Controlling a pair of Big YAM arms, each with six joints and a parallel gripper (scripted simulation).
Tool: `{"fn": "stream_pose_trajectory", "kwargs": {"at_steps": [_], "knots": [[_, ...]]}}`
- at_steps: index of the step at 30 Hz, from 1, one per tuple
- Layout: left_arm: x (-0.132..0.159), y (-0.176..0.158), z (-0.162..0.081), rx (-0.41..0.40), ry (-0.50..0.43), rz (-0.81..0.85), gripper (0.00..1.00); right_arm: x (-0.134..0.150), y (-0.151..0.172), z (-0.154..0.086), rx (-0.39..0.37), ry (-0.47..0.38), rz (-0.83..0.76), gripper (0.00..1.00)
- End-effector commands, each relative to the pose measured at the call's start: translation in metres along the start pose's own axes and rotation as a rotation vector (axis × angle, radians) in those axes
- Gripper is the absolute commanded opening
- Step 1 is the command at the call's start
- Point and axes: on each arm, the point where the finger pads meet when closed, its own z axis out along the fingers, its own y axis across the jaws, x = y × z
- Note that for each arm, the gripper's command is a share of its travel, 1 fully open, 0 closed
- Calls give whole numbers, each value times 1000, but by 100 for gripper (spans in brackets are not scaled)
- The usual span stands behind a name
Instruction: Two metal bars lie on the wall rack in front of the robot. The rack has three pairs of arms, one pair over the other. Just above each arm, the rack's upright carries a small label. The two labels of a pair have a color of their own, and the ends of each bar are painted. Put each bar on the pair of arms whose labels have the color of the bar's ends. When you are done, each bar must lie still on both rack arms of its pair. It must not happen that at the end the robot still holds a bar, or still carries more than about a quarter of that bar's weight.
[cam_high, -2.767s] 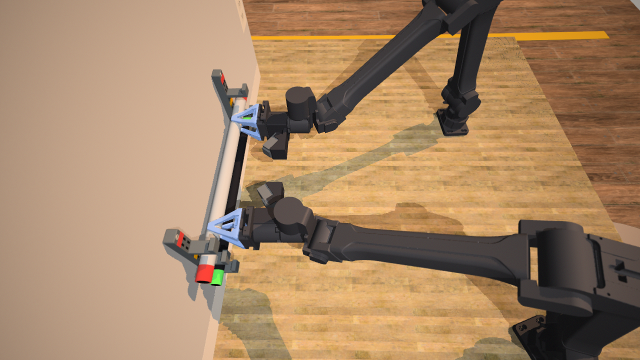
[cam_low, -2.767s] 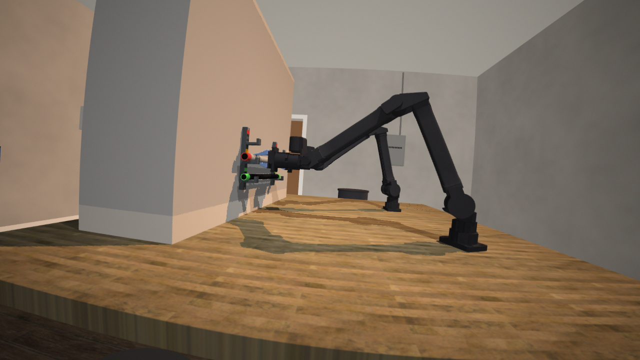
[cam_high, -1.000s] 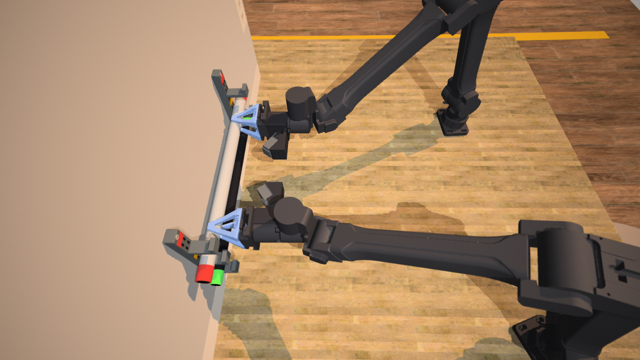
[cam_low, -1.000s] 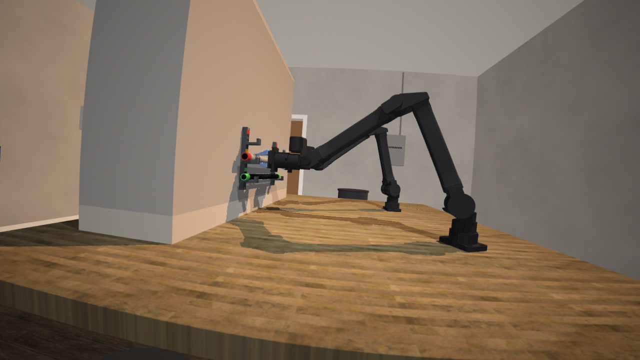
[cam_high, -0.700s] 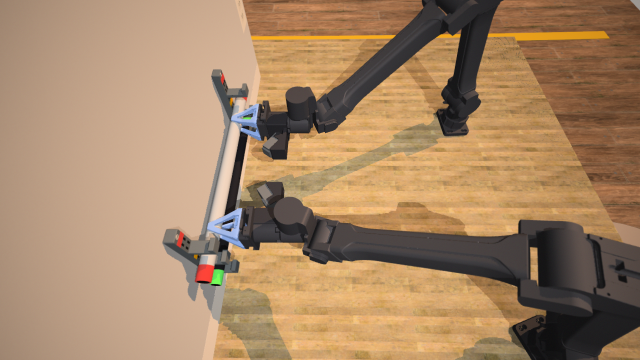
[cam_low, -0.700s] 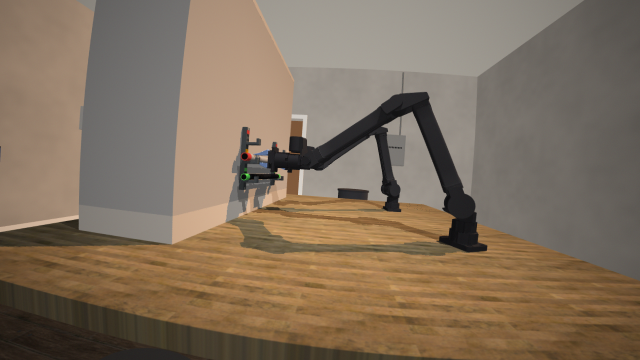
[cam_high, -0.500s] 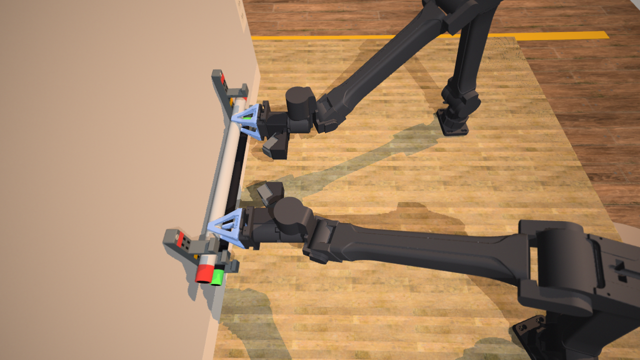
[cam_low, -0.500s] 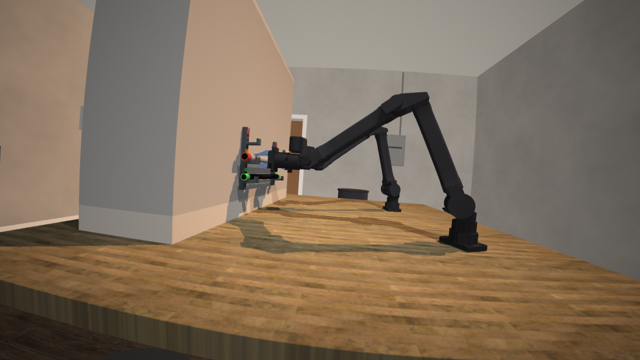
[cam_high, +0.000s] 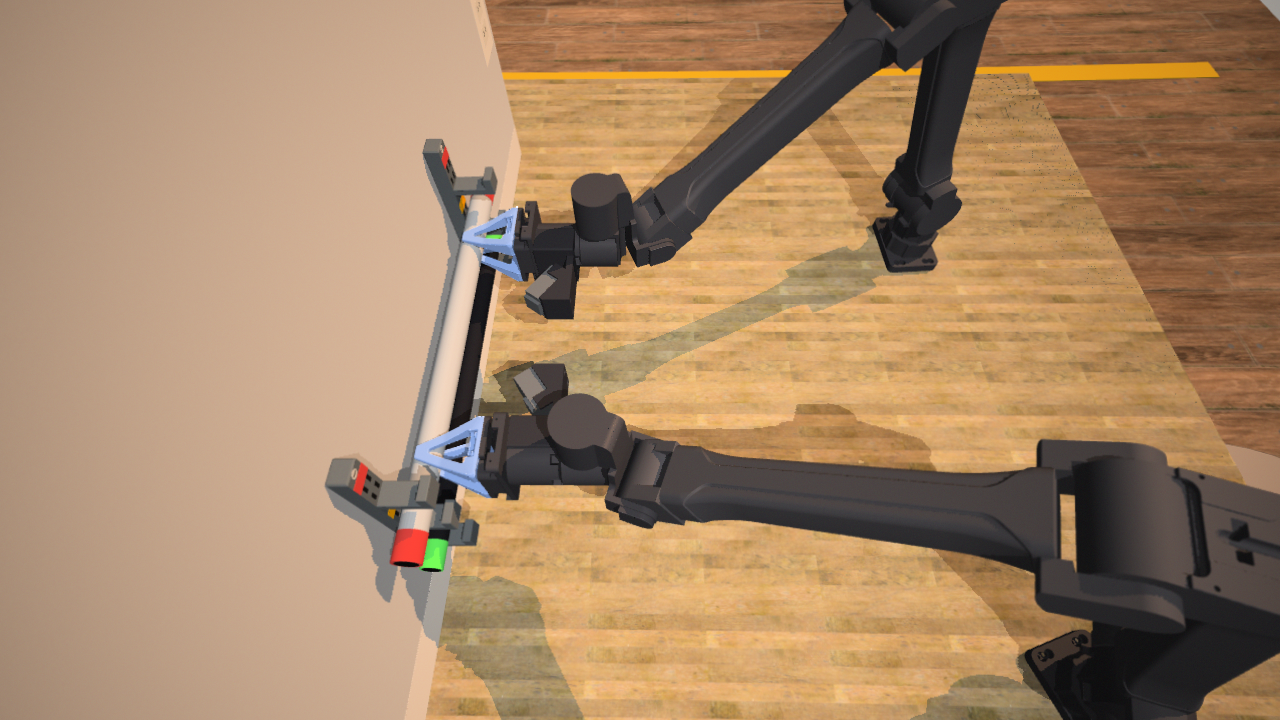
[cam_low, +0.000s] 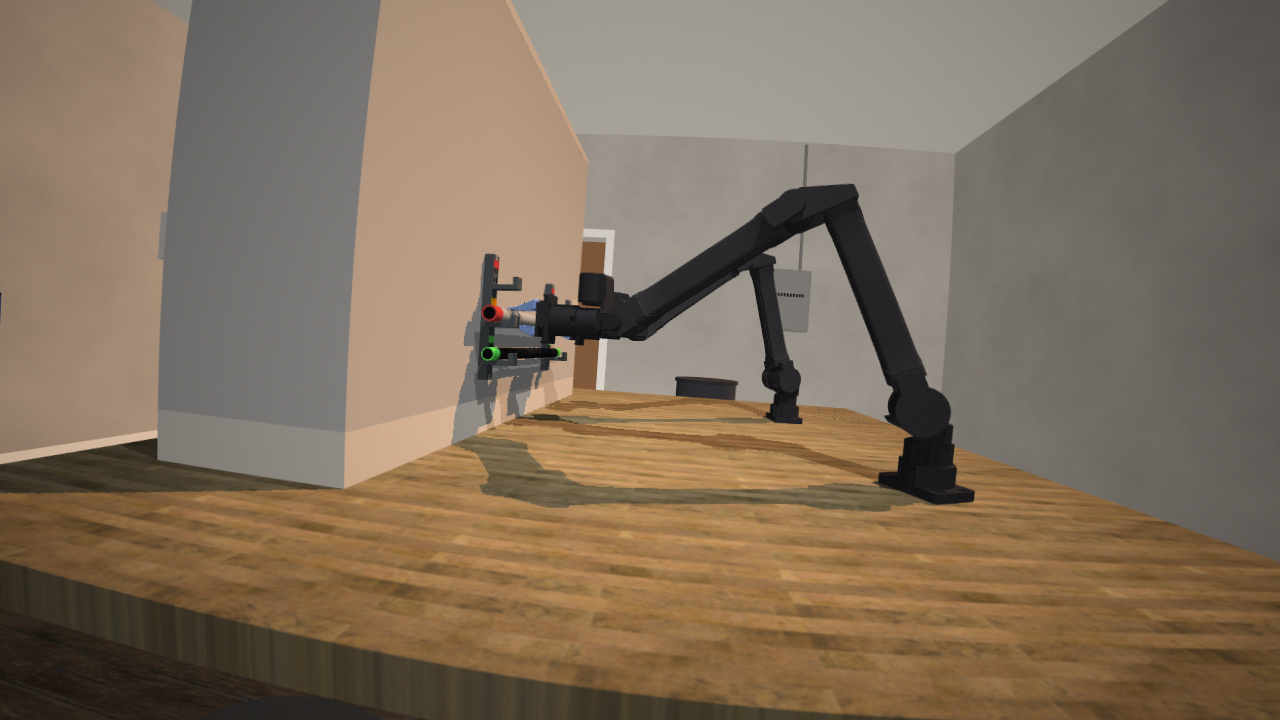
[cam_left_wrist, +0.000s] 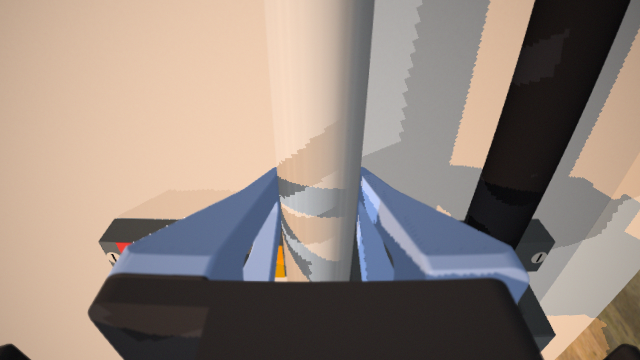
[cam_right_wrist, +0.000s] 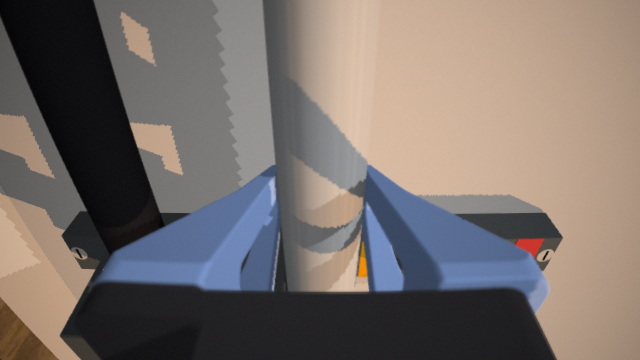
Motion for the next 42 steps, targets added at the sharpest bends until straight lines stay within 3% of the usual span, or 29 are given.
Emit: {"fn": "stream_pose_trajectory", "kwargs": {"at_steps": [1, 42], "knots": [[4, 19, 3, -34, 9, -34, 0, 0, -18, 4, 30, 7, 29, 0], [4, 19, -8, -34, 9, -34, 0, 2, -18, -15, 30, 7, 29, 0]]}}
